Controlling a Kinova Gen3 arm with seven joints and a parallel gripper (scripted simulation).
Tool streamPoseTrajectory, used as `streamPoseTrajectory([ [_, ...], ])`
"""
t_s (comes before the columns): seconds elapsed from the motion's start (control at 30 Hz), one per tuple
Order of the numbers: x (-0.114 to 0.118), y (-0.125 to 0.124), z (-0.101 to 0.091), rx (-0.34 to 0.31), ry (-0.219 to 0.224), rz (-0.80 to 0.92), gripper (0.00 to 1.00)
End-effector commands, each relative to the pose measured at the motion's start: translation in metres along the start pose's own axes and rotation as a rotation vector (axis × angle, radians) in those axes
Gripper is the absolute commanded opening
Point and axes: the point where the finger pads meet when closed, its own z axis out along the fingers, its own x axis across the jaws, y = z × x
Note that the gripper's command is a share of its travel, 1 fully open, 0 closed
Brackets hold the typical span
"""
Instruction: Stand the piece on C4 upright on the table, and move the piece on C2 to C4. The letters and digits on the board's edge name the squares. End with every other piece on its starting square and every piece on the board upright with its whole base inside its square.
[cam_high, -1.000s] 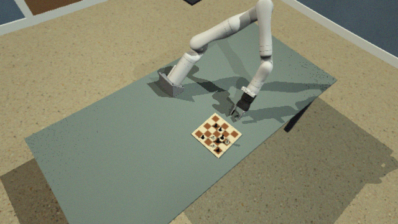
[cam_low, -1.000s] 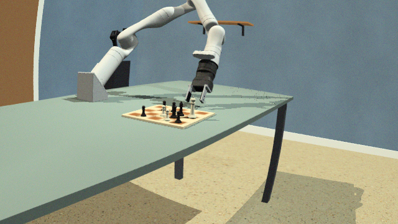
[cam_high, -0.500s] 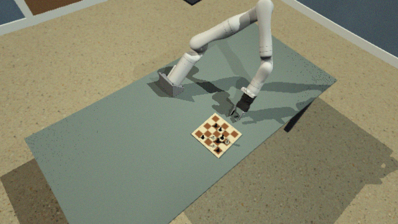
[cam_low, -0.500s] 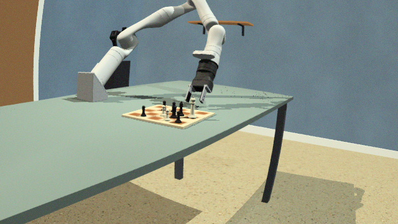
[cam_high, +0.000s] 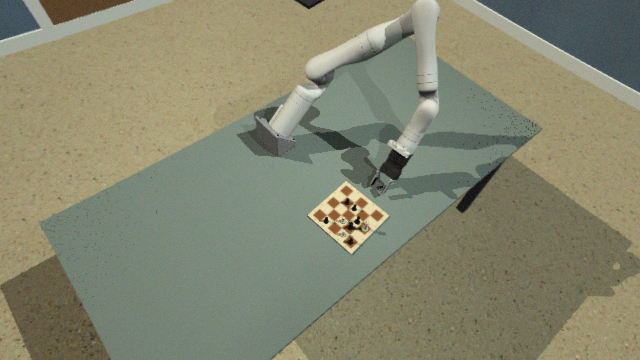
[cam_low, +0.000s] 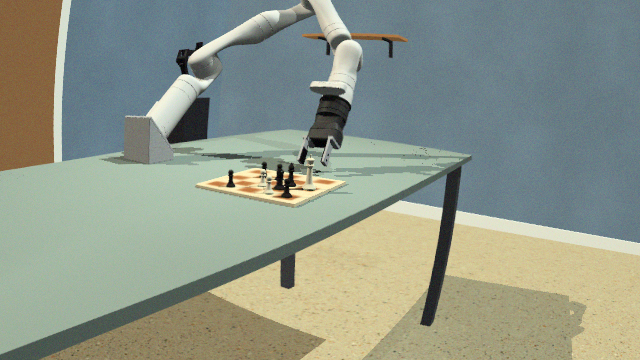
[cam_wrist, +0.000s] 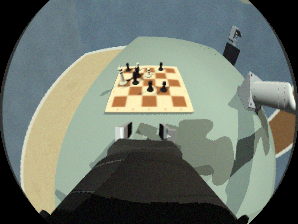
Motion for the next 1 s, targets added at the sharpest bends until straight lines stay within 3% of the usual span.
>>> streamPoseTrajectory([
  [0.0, 0.0007, -0.0005, -0.0005, -0.001, 0.006, 0.003, 1.00],
  [0.97, 0.0005, -0.0023, -0.0031, -0.002, 0.007, 0.003, 1.00],
])
